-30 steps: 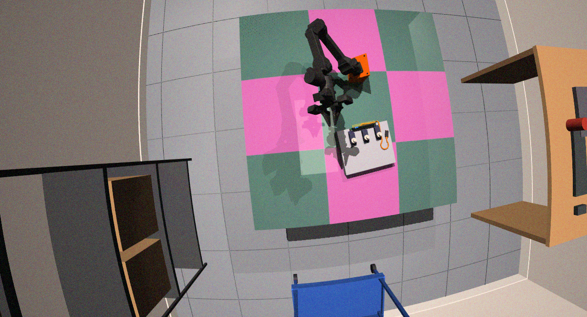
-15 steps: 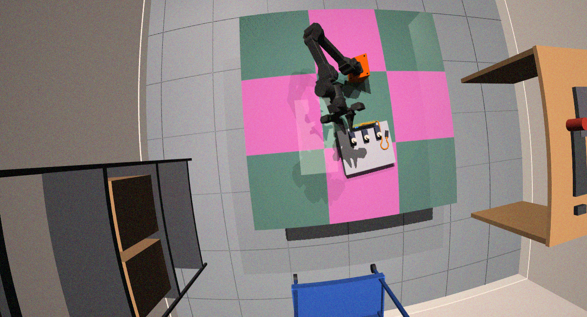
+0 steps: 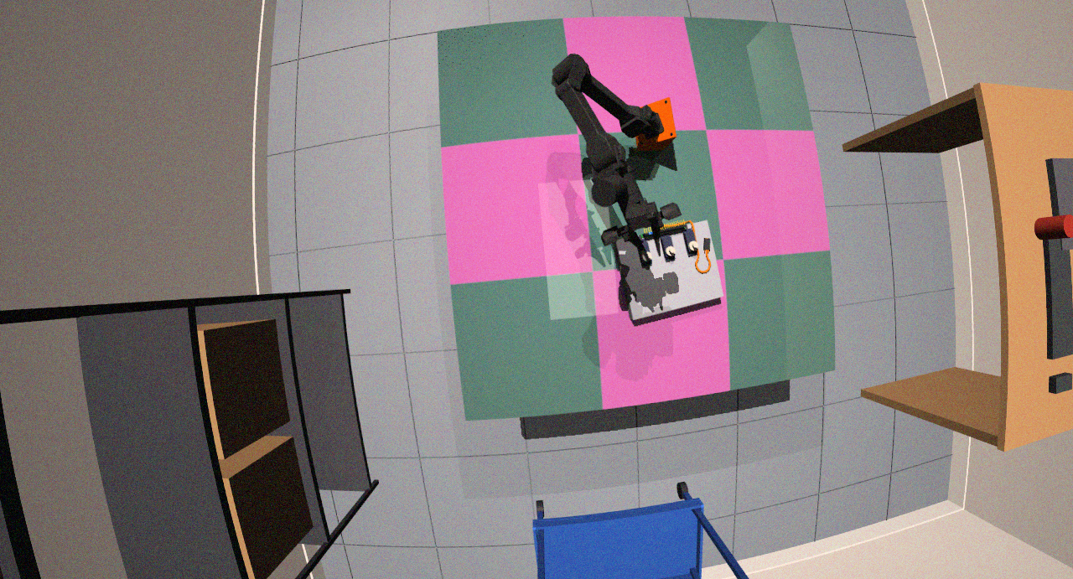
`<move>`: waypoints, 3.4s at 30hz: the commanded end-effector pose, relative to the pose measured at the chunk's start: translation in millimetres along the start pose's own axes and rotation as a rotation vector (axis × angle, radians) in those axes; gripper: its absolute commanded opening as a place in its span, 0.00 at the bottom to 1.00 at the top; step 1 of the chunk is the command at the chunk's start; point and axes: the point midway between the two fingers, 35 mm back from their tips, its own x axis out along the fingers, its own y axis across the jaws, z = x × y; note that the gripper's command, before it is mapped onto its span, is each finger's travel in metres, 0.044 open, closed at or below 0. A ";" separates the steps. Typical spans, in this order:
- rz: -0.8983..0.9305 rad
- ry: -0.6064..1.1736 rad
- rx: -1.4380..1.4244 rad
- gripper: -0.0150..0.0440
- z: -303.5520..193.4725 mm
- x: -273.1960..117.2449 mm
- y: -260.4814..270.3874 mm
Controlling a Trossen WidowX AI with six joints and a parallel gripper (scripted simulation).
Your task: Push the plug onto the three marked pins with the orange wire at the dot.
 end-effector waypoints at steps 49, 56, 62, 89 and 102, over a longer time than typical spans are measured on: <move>0.609 0.670 -1.255 0.45 -119.3 108.8 99.5; 0.747 0.724 -1.430 0.45 -138.4 114.9 113.1; 0.876 0.761 -1.578 0.45 -154.7 118.7 124.3; 1.597 0.803 -2.183 0.45 -226.5 122.5 168.1; 1.775 0.781 -2.284 0.45 -249.3 123.0 172.6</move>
